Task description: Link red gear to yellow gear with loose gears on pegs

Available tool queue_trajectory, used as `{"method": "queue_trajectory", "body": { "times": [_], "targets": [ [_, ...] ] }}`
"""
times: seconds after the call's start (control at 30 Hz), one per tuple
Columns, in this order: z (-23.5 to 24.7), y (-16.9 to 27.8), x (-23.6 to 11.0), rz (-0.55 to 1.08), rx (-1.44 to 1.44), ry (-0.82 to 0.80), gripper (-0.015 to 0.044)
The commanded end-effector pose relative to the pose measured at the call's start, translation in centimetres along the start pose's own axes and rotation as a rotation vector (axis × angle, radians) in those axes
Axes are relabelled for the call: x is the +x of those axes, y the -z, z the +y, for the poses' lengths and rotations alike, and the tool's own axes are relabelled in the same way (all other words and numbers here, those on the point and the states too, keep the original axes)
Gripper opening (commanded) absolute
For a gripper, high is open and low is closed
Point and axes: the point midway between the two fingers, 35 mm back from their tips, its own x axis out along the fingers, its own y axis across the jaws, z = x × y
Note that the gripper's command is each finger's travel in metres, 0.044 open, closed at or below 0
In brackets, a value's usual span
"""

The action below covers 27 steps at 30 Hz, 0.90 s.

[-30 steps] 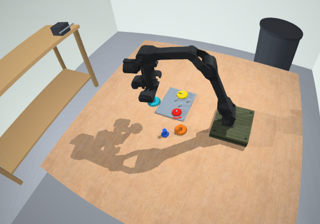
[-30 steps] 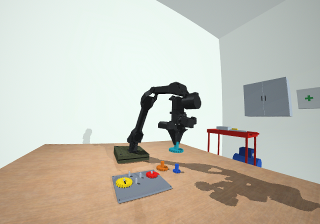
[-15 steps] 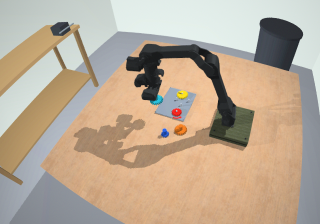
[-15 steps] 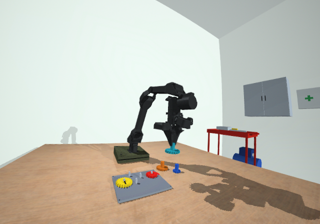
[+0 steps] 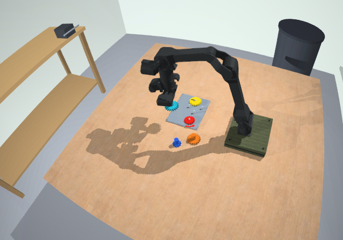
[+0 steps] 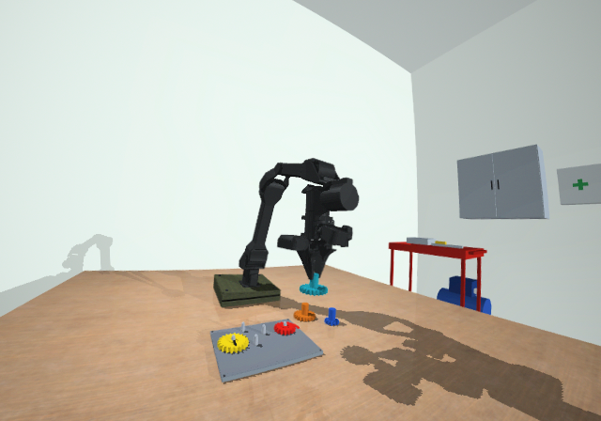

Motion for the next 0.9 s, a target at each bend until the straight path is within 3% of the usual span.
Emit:
{"method": "queue_trajectory", "body": {
  "times": [0.0,0.87],
  "targets": [
    [-0.5,0.5,0.5,0.005,-0.002,-0.003,0.0000],
    [-3.6,3.4,2.8,0.009,-0.005,0.002,0.0000]
  ]
}}
